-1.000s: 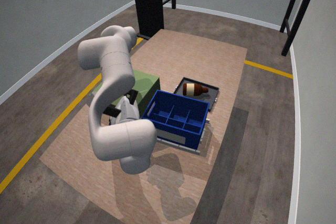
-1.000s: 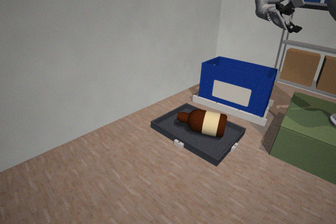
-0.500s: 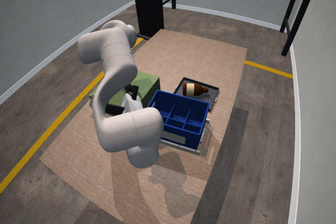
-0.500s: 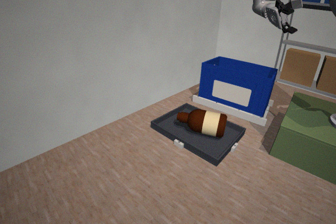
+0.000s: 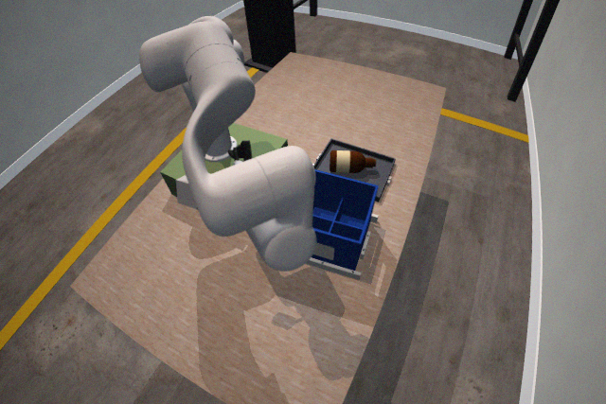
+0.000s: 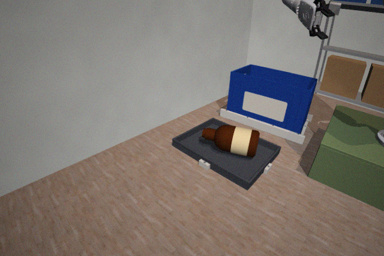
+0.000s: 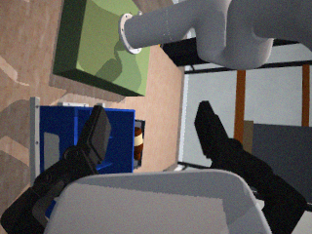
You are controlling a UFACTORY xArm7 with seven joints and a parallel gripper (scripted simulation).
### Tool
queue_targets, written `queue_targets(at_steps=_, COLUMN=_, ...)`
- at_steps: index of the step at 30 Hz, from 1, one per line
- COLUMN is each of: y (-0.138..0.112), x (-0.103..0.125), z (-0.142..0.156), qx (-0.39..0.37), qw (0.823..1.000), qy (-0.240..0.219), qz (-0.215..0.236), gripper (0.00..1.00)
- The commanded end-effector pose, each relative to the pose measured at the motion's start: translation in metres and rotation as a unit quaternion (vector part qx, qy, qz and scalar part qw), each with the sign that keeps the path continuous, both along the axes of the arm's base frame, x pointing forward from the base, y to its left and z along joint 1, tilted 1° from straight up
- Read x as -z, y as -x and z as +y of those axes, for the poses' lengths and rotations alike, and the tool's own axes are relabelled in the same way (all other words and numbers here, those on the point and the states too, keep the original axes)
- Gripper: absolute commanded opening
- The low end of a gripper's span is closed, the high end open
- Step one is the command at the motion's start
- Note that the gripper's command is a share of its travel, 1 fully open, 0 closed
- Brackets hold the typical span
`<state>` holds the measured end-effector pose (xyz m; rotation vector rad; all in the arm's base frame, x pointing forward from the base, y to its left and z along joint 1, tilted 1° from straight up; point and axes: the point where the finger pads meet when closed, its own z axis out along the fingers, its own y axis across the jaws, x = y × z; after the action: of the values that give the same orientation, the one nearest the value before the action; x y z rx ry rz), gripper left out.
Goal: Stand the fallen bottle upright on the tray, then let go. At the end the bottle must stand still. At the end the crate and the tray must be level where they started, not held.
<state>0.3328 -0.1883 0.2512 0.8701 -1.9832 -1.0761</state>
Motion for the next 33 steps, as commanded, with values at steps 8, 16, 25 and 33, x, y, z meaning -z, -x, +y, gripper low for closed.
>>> queue_targets(at_steps=8, y=-0.003, x=0.000, z=0.003, qx=-0.018, qw=0.999, qy=-0.013, qz=-0.032, gripper=1.00)
queue_targets(at_steps=16, y=-0.010, x=0.003, z=0.015, qx=-0.070, qw=0.991, qy=-0.052, qz=-0.097, gripper=1.00)
queue_targets(at_steps=25, y=-0.010, x=0.003, z=0.015, qx=-0.070, qw=0.991, qy=-0.052, qz=-0.097, gripper=1.00)
queue_targets(at_steps=33, y=-0.018, x=0.005, z=0.028, qx=-0.131, qw=0.973, qy=-0.095, qz=-0.163, gripper=1.00)
